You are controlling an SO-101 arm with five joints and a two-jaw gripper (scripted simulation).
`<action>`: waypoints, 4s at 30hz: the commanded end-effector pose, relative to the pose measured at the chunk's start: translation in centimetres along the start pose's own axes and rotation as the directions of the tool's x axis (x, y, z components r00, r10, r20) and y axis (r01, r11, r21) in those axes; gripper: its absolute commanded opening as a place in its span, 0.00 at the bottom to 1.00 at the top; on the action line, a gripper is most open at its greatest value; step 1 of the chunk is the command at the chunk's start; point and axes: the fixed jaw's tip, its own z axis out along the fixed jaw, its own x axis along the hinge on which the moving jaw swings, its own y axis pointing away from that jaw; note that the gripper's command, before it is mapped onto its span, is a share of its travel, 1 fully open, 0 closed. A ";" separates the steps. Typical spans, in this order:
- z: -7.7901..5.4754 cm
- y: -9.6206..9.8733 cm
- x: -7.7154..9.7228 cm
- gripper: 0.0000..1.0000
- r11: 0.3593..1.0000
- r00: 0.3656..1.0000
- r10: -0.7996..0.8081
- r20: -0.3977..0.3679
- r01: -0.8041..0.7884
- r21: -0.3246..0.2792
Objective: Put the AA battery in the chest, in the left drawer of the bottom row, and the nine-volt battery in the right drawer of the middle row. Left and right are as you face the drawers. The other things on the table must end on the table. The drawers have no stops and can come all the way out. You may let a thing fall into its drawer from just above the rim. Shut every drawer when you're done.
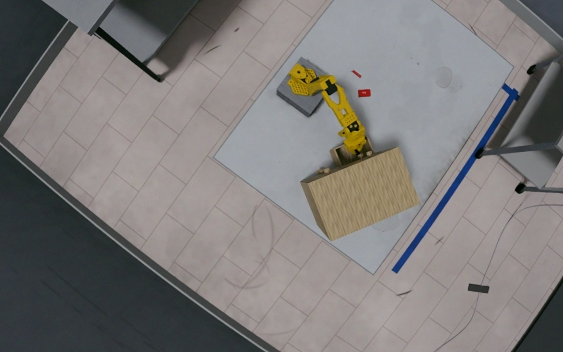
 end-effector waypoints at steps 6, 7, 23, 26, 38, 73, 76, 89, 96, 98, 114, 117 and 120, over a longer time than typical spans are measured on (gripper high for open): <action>1.0 0.0 -0.9 0.00 1.000 1.000 -0.009 0.022 0.009 0.000; 1.0 0.0 -0.9 0.00 1.000 1.000 -0.009 0.022 0.009 0.000; 1.6 0.0 -1.5 0.00 1.000 1.000 -0.010 0.022 0.010 0.000; 1.6 0.0 -1.5 0.00 1.000 1.000 -0.010 0.022 0.010 0.000; 1.8 0.1 -1.7 0.00 1.000 1.000 -0.009 0.022 0.009 0.000; 2.0 0.1 -2.1 0.00 1.000 1.000 -0.008 0.022 0.008 0.000; 2.0 0.1 -2.1 0.00 1.000 1.000 -0.008 0.022 0.008 -0.001; 2.0 0.1 -2.1 0.00 1.000 1.000 -0.007 0.022 0.008 -0.001; 2.0 0.1 -2.1 0.00 1.000 1.000 -0.007 0.022 0.008 -0.001; 2.0 0.1 -2.1 0.00 1.000 1.000 -0.007 0.022 0.008 -0.001; 2.0 0.1 -2.1 0.09 1.000 1.000 -0.007 0.022 0.008 -0.001; 2.0 0.1 -2.1 0.09 1.000 1.000 -0.007 0.022 0.008 -0.001; 2.0 0.1 -2.1 0.11 1.000 1.000 -0.007 0.022 0.008 -0.001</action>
